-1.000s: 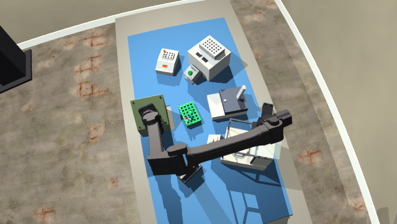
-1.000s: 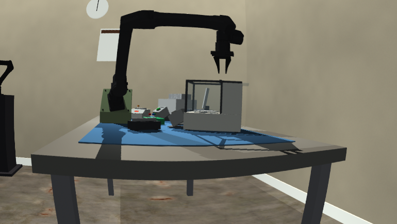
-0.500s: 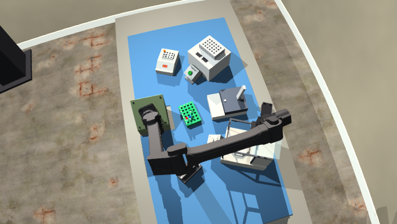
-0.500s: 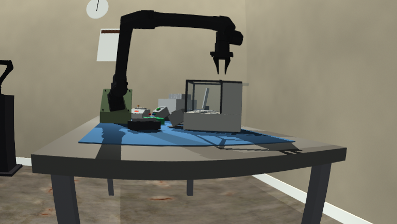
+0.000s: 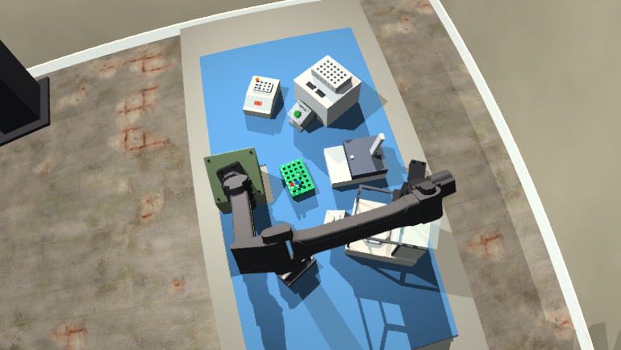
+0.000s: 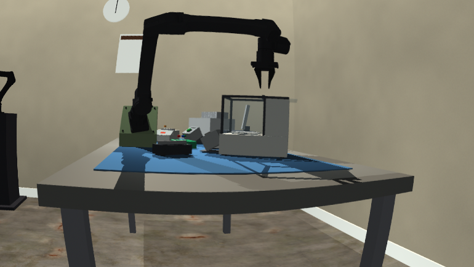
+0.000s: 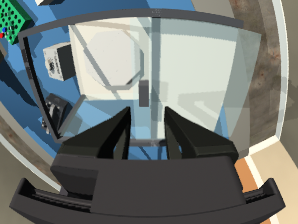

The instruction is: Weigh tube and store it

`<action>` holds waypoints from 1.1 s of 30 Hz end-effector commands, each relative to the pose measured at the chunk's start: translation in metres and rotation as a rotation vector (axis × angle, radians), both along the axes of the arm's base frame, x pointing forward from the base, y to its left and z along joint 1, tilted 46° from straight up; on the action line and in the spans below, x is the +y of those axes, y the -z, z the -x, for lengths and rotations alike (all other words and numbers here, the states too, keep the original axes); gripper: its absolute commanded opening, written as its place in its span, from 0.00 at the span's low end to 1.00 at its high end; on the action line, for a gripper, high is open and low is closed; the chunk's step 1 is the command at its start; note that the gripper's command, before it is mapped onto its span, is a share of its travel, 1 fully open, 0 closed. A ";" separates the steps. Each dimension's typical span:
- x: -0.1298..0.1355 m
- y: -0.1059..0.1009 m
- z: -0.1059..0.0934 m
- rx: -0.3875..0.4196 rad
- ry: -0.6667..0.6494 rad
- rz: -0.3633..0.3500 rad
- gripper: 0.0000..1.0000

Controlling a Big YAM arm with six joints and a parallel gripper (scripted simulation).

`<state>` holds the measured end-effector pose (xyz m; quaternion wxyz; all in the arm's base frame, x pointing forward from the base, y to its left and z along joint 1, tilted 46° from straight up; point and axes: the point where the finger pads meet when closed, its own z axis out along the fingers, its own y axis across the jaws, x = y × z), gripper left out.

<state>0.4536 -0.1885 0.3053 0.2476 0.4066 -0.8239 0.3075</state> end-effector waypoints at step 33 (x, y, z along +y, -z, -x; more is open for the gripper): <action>-0.011 0.001 0.007 -0.017 0.008 0.001 0.30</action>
